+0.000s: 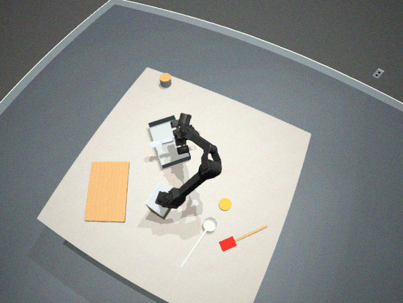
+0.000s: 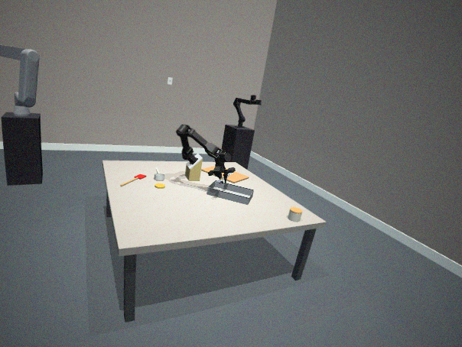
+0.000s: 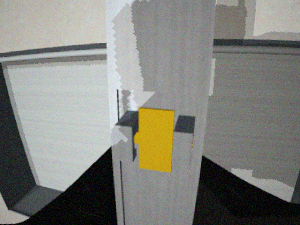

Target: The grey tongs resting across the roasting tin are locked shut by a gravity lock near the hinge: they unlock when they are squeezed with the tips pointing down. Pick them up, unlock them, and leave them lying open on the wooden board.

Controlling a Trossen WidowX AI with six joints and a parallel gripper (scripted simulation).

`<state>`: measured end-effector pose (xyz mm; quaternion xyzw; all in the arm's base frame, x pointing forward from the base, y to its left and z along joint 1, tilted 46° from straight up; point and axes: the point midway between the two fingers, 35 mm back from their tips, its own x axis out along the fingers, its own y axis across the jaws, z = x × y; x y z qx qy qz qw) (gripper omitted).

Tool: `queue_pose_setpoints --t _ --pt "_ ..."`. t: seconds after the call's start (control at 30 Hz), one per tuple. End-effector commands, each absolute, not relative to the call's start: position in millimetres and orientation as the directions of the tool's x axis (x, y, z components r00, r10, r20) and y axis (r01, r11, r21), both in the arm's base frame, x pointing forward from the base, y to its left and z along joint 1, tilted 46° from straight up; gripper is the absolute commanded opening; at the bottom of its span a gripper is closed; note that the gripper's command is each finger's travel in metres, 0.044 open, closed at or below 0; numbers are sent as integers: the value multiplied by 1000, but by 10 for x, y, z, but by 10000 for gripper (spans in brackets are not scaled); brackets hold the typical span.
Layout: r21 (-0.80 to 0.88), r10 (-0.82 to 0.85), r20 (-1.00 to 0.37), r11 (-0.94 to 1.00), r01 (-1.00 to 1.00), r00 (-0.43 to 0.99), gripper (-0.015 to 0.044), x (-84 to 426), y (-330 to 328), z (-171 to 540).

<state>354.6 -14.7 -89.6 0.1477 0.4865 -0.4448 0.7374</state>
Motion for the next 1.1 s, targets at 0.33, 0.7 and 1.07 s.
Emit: queue_pose_setpoints --t 0.33,0.7,1.07 --pt "-370 -608 -794 443 817 -30 -150 3555 -174 -886" --pt "-486 -680 -719 348 802 -141 -150 3545 -205 -819" --pt "-510 -696 -699 326 796 -163 -150 3544 -211 -797"
